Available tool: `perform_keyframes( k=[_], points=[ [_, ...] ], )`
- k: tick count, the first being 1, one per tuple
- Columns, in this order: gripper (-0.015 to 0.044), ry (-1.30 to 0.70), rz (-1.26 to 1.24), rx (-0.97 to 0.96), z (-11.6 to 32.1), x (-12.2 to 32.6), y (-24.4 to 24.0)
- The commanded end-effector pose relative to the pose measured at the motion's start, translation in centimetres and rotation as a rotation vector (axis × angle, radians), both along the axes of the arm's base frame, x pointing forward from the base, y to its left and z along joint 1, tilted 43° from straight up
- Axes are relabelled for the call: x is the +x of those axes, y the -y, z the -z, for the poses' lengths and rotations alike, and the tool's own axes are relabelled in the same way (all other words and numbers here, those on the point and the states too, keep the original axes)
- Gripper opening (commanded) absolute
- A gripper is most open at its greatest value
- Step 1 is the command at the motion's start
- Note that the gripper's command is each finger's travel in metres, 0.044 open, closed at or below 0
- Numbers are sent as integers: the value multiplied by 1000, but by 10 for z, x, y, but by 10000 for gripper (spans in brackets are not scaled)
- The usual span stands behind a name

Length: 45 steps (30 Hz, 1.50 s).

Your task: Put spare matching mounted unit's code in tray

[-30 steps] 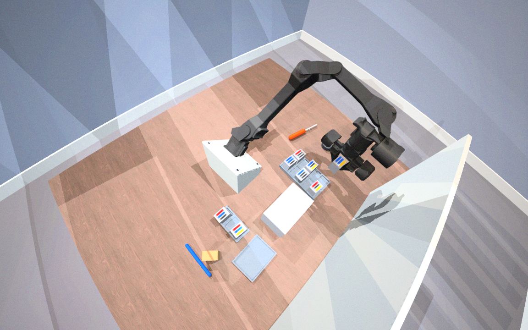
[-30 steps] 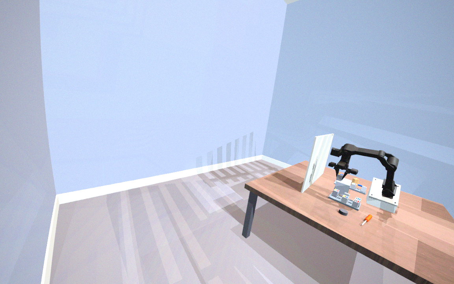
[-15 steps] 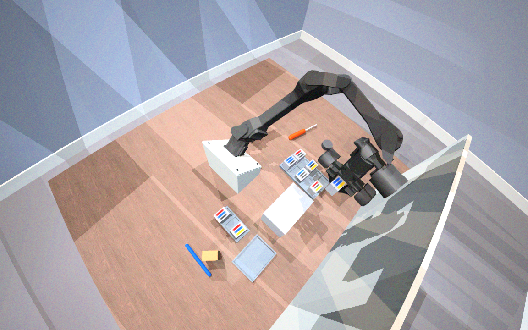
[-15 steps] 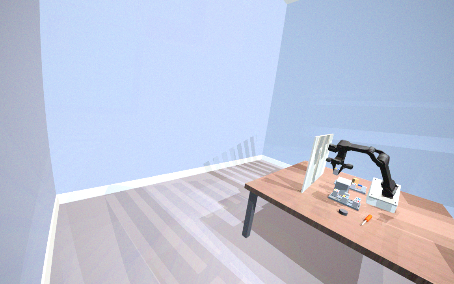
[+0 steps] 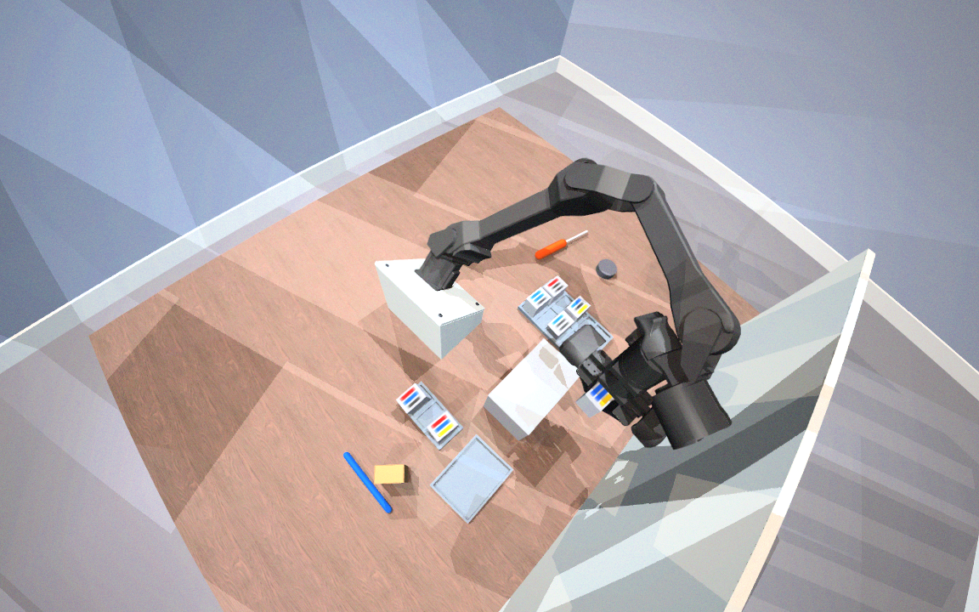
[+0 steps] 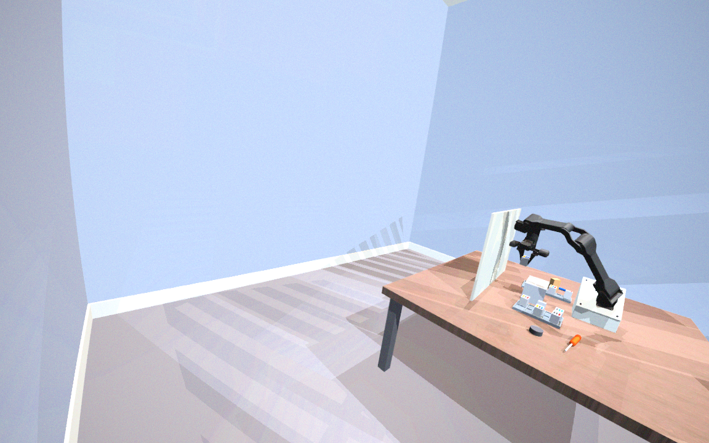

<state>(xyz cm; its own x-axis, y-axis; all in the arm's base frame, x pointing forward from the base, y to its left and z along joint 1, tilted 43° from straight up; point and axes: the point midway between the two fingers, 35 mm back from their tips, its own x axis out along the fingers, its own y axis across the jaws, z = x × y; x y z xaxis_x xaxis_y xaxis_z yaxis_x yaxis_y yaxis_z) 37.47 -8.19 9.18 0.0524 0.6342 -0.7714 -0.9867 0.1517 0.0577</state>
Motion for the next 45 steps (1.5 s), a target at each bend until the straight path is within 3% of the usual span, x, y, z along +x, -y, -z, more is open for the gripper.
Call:
perform_keyframes(
  k=[1,25,45],
  points=[
    [0,-1,-7,-3,27,-1,29],
    [0,10,-33,41,153,-57,143],
    [0,11,-33,43,166,-56,140]
  ],
)
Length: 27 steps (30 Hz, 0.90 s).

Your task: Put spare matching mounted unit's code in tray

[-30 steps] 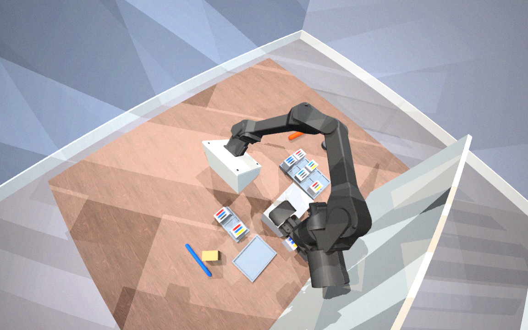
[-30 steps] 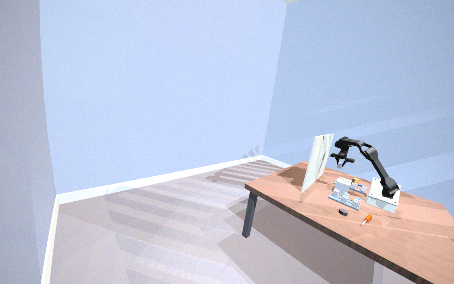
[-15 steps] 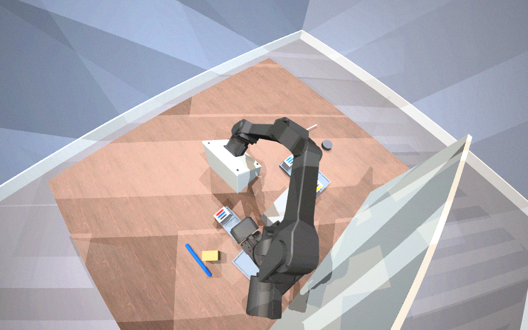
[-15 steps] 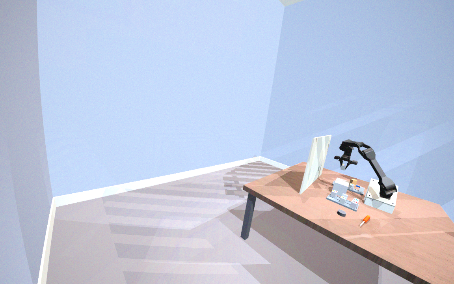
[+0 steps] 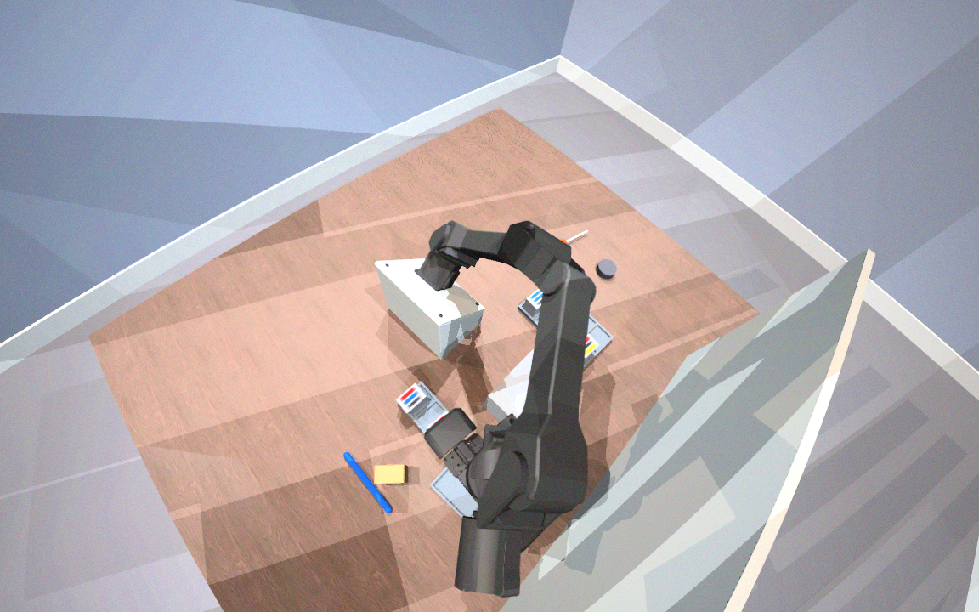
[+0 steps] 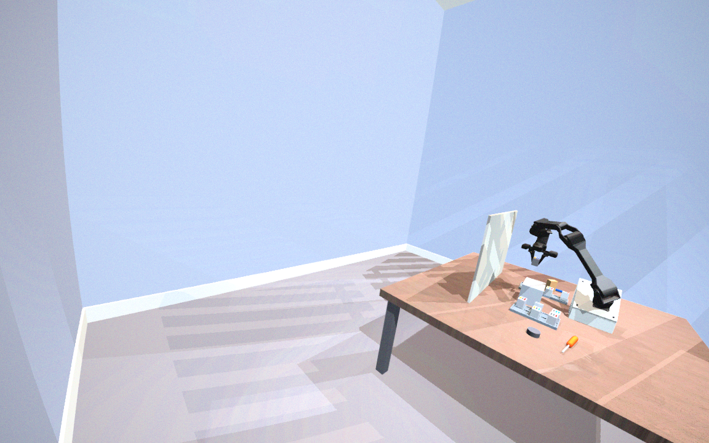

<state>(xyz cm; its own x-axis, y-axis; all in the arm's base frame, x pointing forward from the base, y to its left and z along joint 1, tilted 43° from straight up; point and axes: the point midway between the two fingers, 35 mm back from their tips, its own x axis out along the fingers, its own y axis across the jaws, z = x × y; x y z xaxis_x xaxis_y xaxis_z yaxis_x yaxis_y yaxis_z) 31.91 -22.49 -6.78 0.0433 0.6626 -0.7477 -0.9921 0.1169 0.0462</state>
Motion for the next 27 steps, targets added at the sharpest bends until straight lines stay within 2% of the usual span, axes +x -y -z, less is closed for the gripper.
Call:
perform_keyframes(
  k=[1,27],
  points=[
    [0,-6,0,7,7,-1,-4],
    [0,-5,1,6,26,4,-19]
  ],
)
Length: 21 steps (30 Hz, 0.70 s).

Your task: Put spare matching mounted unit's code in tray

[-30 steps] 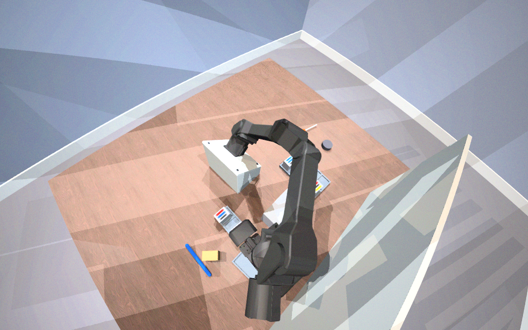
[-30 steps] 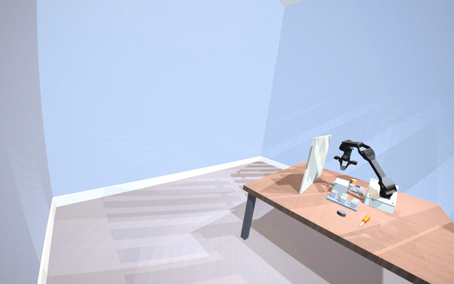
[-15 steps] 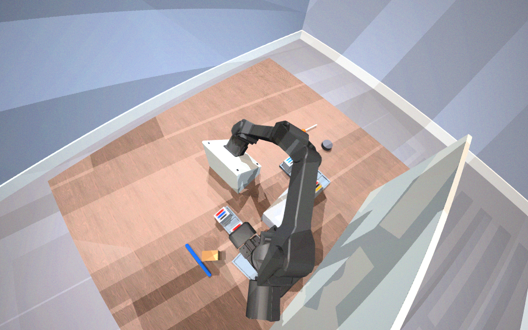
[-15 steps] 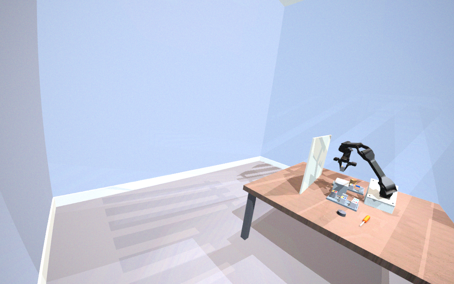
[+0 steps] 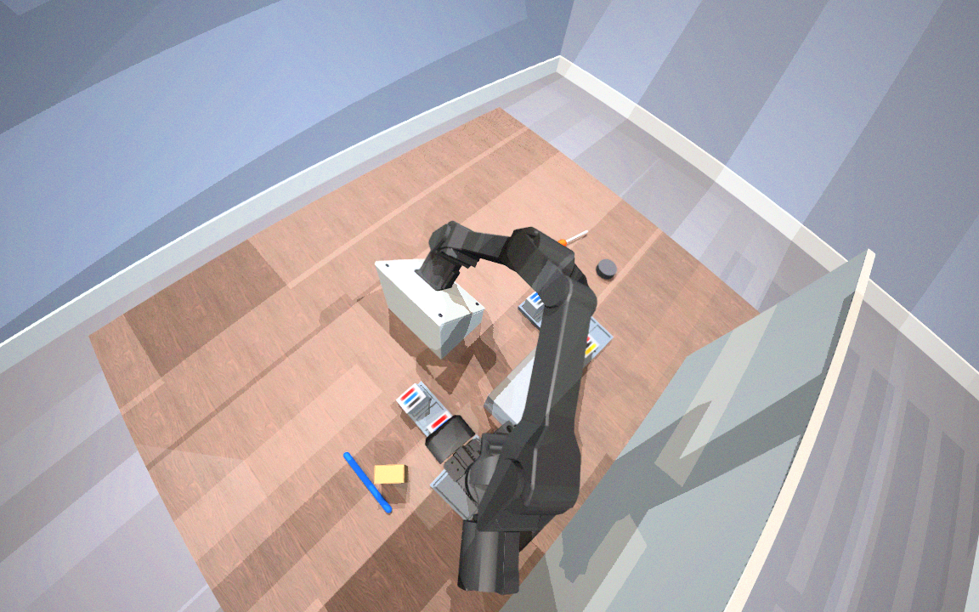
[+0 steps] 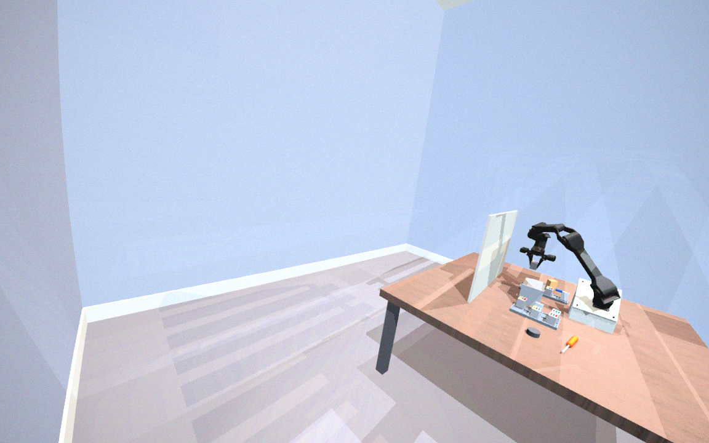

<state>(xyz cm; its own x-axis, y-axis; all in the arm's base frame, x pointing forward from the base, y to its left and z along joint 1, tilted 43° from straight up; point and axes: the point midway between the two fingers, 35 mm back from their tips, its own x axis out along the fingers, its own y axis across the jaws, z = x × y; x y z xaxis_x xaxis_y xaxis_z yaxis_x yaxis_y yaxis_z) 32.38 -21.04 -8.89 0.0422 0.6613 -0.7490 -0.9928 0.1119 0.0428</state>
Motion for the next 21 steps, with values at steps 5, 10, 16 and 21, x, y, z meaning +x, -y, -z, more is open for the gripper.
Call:
perform_keyframes(
  k=[5,10,16,21],
  points=[
    [0,-8,6,8,9,0,-7],
    [0,-8,6,8,13,0,-10],
    [0,-8,6,8,17,1,-14],
    [0,-8,6,8,20,2,-17]
  ],
)
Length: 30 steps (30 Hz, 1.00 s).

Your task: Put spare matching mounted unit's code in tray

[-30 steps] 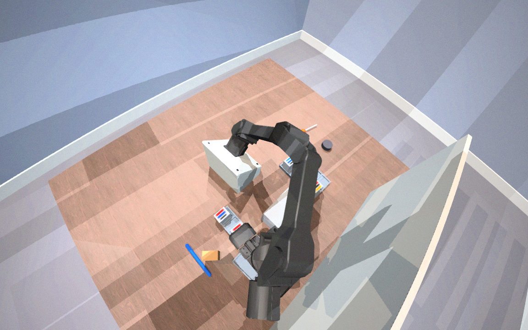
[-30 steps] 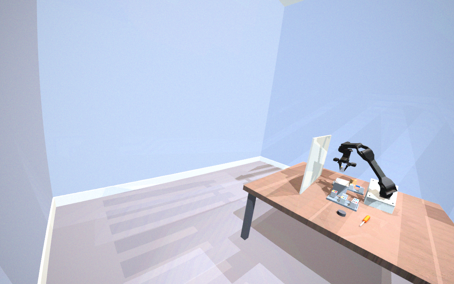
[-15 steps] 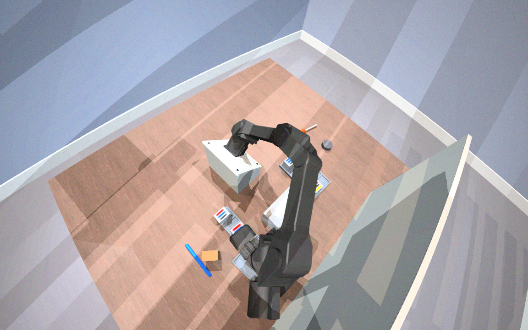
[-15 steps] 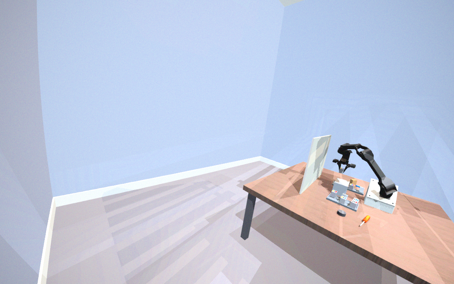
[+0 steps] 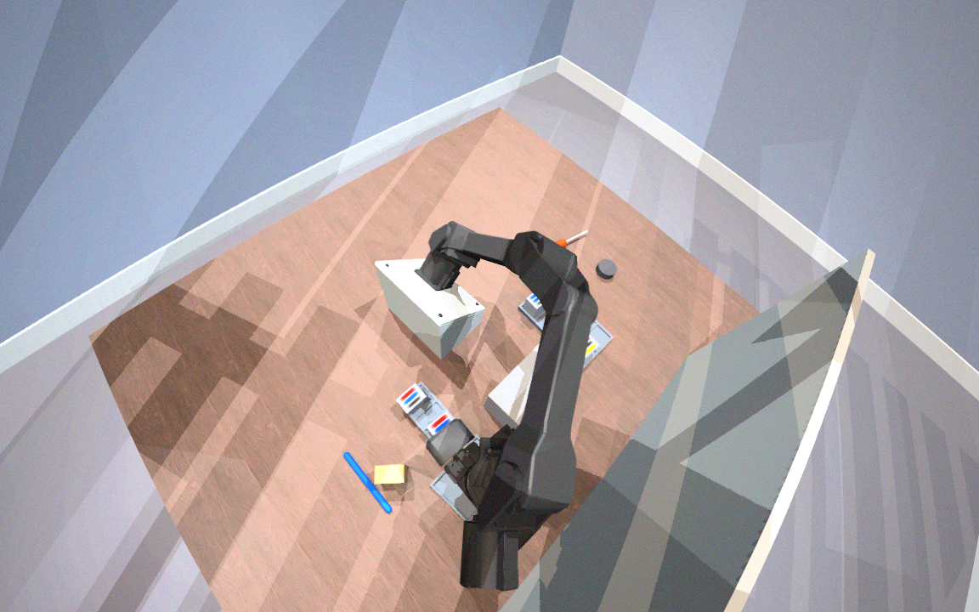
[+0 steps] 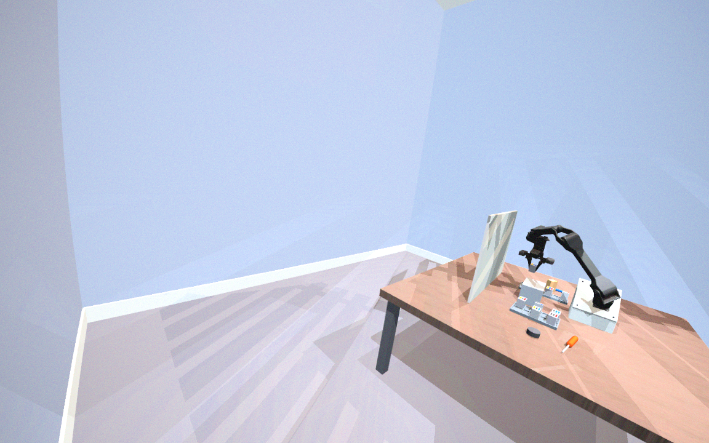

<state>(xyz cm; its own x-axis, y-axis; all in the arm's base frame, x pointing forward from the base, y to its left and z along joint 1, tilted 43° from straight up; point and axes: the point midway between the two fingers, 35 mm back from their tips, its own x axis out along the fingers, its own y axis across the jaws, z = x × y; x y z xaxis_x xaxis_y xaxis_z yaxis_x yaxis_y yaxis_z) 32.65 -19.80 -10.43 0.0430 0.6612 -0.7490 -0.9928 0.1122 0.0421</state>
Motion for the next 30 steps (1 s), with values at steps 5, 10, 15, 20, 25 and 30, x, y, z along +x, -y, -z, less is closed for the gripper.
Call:
perform_keyframes(
  k=[5,10,15,20,25,30],
  points=[
    [0,-8,6,8,9,-1,-7],
    [0,-8,6,8,12,0,-10],
    [0,-8,6,9,16,0,-14],
    [0,-8,6,9,19,0,-17],
    [0,-8,6,9,22,0,-20],
    [0,-8,6,9,26,1,-23]
  ],
)
